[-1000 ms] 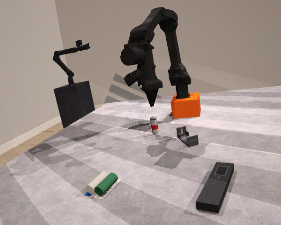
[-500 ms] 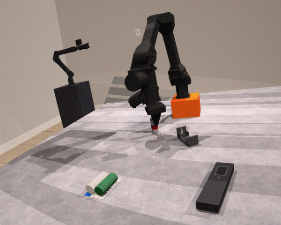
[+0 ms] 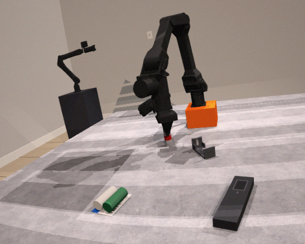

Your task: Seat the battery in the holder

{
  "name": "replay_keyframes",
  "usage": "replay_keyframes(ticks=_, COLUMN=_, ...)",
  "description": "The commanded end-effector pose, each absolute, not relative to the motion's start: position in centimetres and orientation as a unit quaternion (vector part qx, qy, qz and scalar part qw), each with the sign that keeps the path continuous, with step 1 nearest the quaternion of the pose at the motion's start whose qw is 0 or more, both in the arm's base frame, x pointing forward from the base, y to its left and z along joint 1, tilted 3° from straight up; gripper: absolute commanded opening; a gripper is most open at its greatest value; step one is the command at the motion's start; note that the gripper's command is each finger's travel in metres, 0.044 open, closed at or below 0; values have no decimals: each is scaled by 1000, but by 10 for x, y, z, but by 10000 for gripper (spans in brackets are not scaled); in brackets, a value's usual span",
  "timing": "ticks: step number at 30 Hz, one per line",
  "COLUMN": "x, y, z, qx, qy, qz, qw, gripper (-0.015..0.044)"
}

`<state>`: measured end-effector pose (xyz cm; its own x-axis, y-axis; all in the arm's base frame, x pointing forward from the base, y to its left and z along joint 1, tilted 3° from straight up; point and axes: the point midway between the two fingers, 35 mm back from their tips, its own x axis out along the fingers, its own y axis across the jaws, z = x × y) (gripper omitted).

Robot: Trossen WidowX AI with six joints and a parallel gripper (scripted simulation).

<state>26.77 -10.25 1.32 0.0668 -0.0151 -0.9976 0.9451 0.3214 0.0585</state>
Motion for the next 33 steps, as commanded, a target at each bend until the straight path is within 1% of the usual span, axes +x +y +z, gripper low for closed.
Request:
replay_keyframes(ticks=1, x=263, y=-104, z=14, qx=422, qy=551, qz=-400, qw=599, gripper=0)
replay_keyframes(ticks=29, x=222, y=-116, z=10, qx=421, qy=552, qz=-401, qw=598, gripper=0)
replay_keyframes(ticks=33, x=224, y=-117, z=34, qx=421, qy=553, qz=-403, qw=596, gripper=0)
